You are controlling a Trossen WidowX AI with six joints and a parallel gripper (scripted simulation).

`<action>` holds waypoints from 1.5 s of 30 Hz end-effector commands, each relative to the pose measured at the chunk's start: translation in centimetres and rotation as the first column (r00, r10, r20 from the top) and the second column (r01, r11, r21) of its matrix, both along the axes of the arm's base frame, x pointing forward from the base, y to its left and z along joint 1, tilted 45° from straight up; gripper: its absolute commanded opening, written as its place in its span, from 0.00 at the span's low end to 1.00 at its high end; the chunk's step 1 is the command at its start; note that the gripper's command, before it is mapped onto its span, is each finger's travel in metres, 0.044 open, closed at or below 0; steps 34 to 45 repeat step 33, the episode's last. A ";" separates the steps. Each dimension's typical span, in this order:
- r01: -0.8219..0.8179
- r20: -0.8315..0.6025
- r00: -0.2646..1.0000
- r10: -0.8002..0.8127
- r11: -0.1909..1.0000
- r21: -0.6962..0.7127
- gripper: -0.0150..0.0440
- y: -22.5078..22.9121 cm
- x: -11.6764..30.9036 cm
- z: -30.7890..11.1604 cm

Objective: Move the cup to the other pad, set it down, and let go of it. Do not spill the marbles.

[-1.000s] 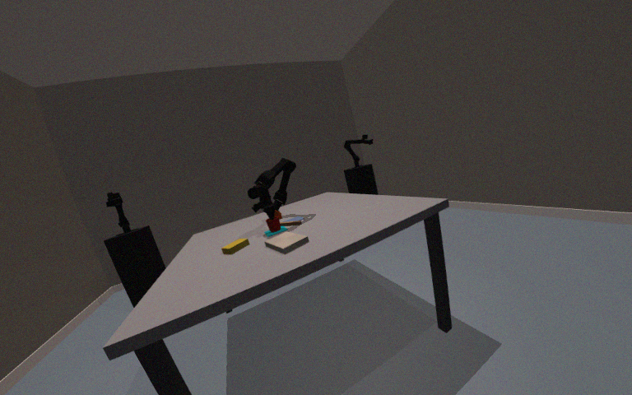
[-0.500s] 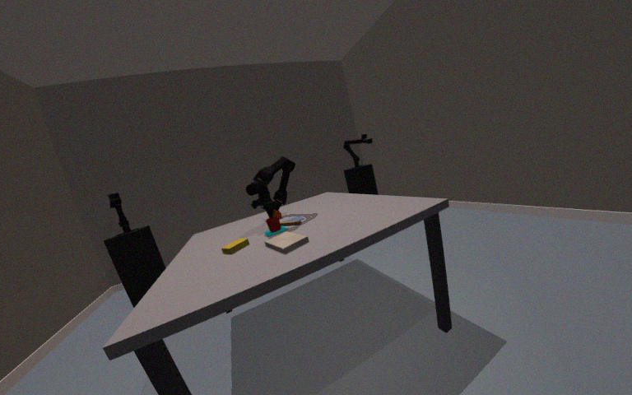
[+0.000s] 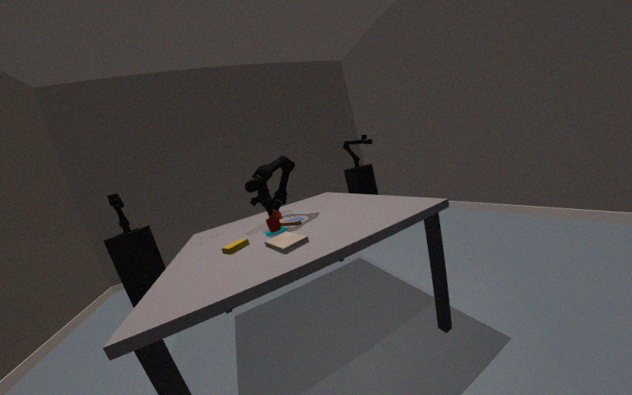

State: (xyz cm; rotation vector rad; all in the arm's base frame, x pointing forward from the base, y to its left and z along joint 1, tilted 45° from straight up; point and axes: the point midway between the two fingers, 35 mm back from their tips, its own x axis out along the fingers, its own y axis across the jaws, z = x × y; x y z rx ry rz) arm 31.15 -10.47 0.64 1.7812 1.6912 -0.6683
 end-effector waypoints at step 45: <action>0.002 0.004 1.000 -0.002 1.000 -0.005 1.00 -4.1 0.1 4.4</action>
